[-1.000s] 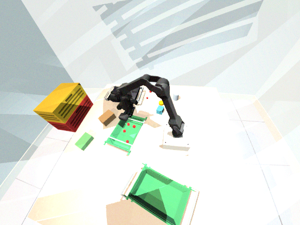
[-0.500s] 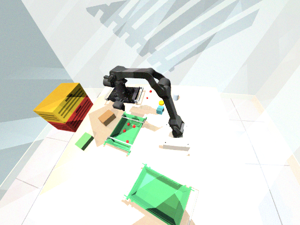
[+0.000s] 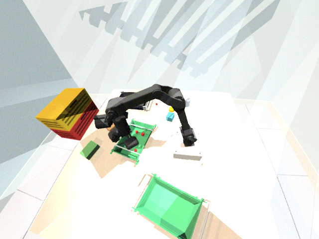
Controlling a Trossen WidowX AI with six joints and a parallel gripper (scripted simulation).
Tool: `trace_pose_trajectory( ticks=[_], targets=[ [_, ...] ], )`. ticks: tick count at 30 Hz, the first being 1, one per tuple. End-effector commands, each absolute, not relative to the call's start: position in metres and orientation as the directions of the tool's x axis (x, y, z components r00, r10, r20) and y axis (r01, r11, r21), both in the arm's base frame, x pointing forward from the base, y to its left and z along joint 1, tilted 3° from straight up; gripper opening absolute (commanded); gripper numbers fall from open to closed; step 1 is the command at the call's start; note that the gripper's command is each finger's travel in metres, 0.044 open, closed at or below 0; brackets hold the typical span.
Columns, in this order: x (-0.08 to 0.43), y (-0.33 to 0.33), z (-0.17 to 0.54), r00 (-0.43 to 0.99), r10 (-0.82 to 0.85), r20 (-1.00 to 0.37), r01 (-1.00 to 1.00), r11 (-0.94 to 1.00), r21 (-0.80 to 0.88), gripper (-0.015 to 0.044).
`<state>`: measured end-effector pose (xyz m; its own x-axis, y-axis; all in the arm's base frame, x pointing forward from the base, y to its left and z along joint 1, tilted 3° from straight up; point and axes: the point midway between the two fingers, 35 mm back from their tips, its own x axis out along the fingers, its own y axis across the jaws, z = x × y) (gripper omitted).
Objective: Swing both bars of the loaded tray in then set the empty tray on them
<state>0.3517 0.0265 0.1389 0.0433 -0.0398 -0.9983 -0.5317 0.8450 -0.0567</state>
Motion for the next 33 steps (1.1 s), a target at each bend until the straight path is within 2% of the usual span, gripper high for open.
trace_pose_trajectory(
  ticks=[1,6,10,14,18,21,33],
  targets=[
    [0.331,0.087,0.124,0.038,-0.031,-0.999,-0.776,0.628,-0.049,0.044],
    [0.289,0.157,0.104,0.036,-0.025,-0.999,-0.97,0.239,-0.041,0.044],
    [0.243,0.205,0.087,0.024,-0.021,-0.999,-0.99,-0.137,-0.021,0.044],
    [0.189,0.239,0.07,0.013,-0.022,-1.0,-0.87,-0.494,0.0,0.044],
    [0.131,0.259,0.054,0.004,-0.029,-1.0,-0.625,-0.78,0.02,0.044],
    [0.109,0.263,0.048,0.001,-0.032,-0.999,-0.509,-0.86,0.027,0.044],
    [0.11,0.265,0.029,0.001,-0.032,-0.999,-0.509,-0.86,0.027,0.044]
  ],
)
